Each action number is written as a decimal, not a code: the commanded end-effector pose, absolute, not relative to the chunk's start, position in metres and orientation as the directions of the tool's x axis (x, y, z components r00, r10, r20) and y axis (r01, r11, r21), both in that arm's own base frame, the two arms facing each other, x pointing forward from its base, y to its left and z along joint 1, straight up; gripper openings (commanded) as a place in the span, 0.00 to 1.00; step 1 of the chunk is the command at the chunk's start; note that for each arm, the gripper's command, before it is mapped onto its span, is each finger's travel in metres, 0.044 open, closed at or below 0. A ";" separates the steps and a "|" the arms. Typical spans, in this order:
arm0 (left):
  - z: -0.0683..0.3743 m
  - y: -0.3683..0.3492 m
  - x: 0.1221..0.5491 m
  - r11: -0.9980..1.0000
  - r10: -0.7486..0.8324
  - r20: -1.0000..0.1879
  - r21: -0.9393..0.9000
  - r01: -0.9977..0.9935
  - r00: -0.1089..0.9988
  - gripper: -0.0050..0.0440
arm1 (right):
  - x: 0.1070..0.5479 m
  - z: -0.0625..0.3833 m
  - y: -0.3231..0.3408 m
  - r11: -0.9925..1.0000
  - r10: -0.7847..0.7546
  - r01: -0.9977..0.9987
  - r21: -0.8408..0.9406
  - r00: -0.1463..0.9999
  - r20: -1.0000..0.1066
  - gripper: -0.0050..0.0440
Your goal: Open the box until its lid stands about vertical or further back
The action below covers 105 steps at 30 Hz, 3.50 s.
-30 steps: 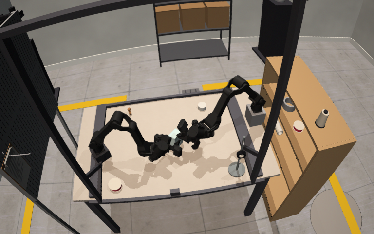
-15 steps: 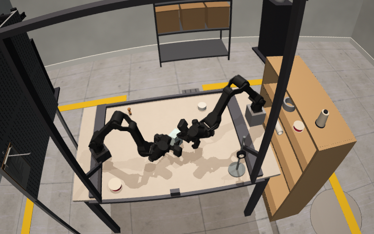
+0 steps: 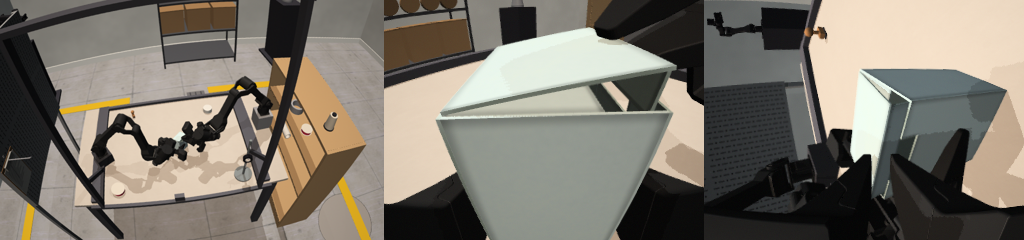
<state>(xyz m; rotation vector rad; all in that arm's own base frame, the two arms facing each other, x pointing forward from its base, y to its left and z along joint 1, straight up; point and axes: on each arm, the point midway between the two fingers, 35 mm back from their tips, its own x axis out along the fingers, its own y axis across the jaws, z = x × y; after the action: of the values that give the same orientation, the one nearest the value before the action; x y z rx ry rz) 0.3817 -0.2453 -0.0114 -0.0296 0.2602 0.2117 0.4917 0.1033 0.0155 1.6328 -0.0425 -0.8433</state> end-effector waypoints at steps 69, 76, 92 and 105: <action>-0.002 -0.250 0.385 0.978 0.194 -0.246 -0.024 -0.206 0.950 0.60 | 0.501 0.040 0.098 -0.068 -0.536 0.059 0.996 0.840 -0.087 0.20; -0.002 -0.250 0.385 0.978 0.194 -0.246 -0.024 -0.206 0.950 0.60 | 0.502 0.041 0.097 -0.052 -0.536 0.034 0.998 0.842 -0.057 0.20; -0.002 -0.250 0.385 0.978 0.194 -0.246 -0.024 -0.206 0.950 0.60 | 0.505 0.042 0.093 -0.012 -0.540 -0.026 1.000 0.841 0.015 0.20; -0.002 -0.250 0.385 0.978 0.194 -0.246 -0.024 -0.206 0.950 0.60 | 0.509 0.045 0.089 -0.012 -0.541 -0.026 1.000 0.841 0.016 0.20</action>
<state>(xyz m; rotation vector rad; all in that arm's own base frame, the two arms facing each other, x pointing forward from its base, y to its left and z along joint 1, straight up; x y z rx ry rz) 0.3818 -0.2456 -0.0115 -0.0299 0.2604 0.2107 0.5046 0.0886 0.0316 1.5289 -0.4482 -0.4484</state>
